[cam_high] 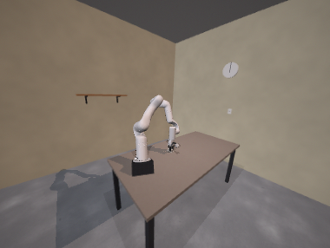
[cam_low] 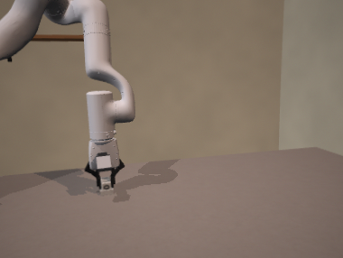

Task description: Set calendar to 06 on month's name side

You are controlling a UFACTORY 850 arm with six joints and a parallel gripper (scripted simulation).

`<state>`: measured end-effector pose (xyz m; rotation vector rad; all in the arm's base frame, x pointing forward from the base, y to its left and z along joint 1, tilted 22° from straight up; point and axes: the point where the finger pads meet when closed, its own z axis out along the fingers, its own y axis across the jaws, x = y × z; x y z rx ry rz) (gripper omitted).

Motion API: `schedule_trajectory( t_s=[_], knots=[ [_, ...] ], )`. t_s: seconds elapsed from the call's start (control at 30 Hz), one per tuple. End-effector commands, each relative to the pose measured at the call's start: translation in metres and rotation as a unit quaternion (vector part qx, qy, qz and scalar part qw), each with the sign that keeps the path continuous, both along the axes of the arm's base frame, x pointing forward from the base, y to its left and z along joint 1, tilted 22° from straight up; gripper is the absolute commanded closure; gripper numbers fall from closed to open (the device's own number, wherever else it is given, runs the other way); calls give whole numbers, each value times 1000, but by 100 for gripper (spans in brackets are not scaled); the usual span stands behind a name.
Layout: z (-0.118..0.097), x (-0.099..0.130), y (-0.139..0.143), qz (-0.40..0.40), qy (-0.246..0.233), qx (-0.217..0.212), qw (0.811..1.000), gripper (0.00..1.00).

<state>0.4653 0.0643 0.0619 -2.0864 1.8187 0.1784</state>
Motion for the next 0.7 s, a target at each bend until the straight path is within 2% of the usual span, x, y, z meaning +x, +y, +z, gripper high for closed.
schedule_trajectory(
  t_s=[0.0,0.1,0.13,0.2,0.23,0.67],
  knots=[
    [0,1,0,0,-1,0,1000,59],
    [0,1,0,0,-1,0,1000,59],
    [0,1,0,0,-1,0,1000,55],
    [0,1,0,0,-1,0,1000,55],
    [0,1,0,0,-1,0,1000,51],
    [1,1,0,0,-1,0,1000,51]
  ],
)
